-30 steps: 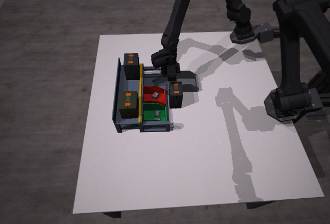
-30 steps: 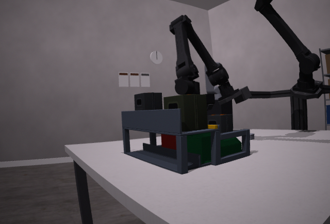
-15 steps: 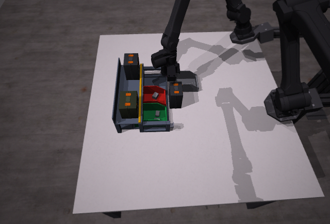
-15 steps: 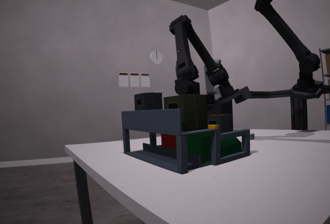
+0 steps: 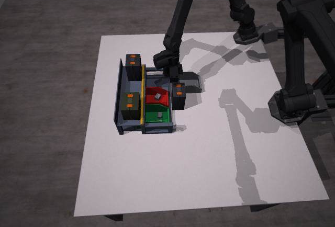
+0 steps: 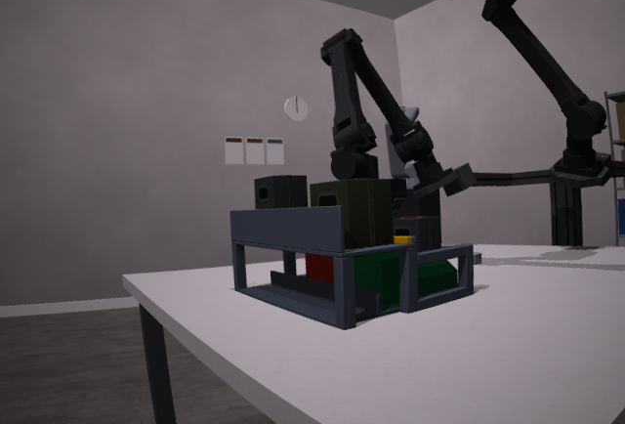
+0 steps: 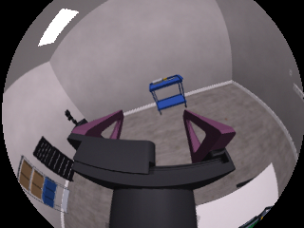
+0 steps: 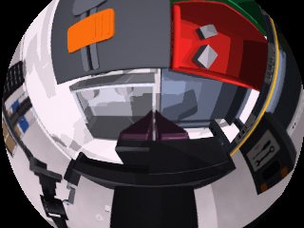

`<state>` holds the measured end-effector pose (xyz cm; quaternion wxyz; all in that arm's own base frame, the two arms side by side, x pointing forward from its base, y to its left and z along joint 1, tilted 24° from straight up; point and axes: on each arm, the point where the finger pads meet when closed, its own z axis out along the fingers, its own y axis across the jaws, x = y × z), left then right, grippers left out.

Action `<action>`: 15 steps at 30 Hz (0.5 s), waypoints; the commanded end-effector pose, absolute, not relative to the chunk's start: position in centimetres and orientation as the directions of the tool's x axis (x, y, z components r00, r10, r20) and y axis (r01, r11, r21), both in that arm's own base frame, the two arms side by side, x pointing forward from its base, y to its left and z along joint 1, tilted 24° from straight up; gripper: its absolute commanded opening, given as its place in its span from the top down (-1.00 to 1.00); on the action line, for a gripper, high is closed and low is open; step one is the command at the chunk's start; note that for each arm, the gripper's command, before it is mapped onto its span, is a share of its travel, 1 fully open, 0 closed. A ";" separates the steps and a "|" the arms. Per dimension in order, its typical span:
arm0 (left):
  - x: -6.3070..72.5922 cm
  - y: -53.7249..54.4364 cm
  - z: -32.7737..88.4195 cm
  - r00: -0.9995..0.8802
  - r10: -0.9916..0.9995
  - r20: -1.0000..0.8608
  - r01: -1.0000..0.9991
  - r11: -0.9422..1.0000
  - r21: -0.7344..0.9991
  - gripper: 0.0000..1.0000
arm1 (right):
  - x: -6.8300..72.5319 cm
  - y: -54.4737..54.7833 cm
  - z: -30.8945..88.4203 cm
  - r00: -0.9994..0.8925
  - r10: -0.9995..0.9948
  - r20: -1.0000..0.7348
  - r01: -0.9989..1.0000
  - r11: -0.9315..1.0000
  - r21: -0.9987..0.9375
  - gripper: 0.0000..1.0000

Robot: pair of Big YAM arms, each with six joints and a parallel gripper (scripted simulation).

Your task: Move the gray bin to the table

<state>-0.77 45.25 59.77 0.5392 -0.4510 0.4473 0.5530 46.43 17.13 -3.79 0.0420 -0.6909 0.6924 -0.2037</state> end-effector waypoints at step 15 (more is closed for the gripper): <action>-1.3 44.6 61.0 -0.007 0.229 -0.973 -1.000 -0.030 0.000 -1.00 | 47.6 17.4 -4.2 -0.045 -0.975 0.217 -0.936 -0.035 -0.351 1.00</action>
